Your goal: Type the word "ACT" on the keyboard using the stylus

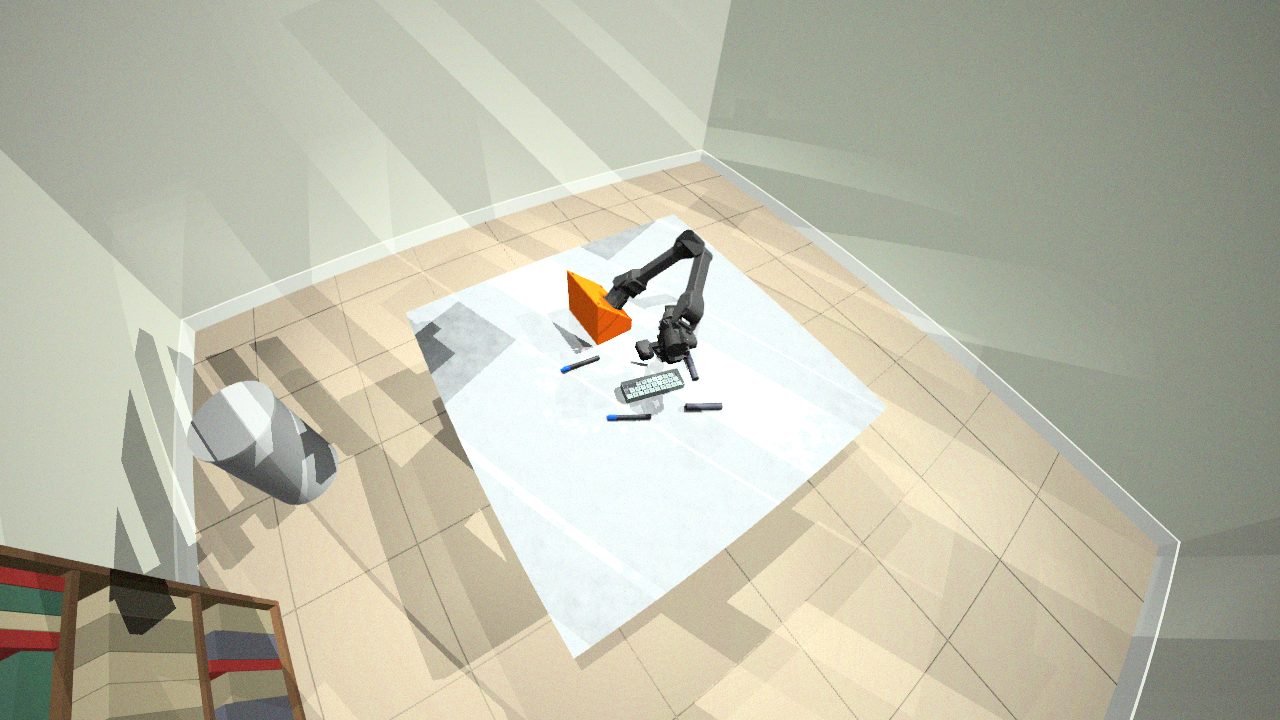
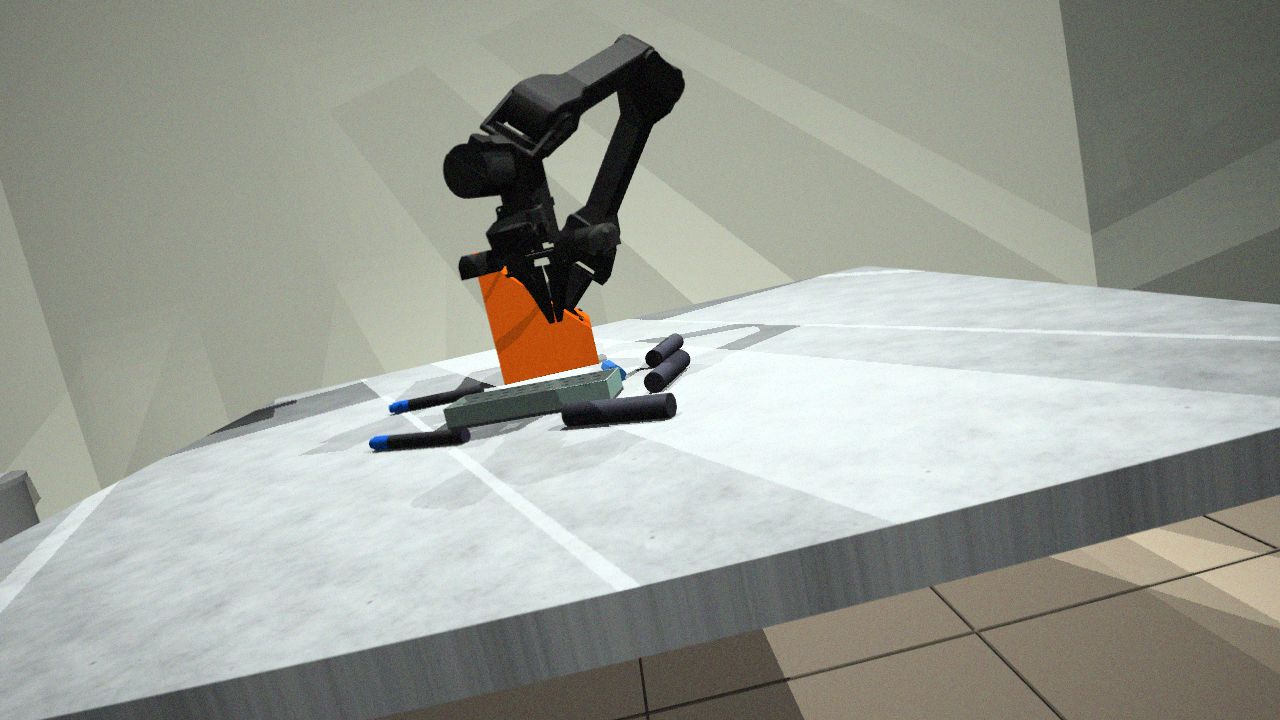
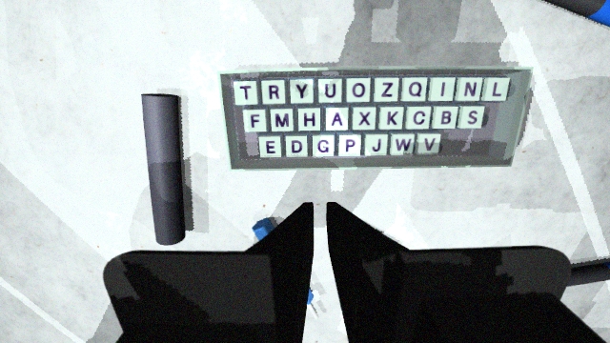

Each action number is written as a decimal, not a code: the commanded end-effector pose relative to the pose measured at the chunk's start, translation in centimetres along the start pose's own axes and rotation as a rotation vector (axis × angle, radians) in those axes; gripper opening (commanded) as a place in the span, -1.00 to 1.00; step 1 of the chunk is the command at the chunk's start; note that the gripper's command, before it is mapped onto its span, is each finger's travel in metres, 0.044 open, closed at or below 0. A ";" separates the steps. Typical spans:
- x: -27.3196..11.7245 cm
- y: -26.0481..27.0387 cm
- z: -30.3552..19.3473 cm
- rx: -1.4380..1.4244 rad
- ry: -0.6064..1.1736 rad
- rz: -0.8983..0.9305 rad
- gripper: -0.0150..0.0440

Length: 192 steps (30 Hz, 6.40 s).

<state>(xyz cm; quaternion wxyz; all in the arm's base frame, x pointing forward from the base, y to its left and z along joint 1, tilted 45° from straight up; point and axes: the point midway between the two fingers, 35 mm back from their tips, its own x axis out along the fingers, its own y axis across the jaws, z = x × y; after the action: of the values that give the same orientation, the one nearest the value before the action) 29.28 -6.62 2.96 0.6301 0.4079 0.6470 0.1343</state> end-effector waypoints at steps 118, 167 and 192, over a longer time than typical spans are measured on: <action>9.2 3.0 -10.1 -0.411 0.520 -0.111 -0.47; 6.7 -1.8 -4.8 -0.260 -0.015 -0.256 -0.49; 2.9 -2.8 0.1 -0.073 -0.699 -0.177 -0.49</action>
<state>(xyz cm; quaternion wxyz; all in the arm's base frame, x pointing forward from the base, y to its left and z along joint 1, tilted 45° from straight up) 26.91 -4.32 -2.71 0.8020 0.3453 0.4872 -0.0140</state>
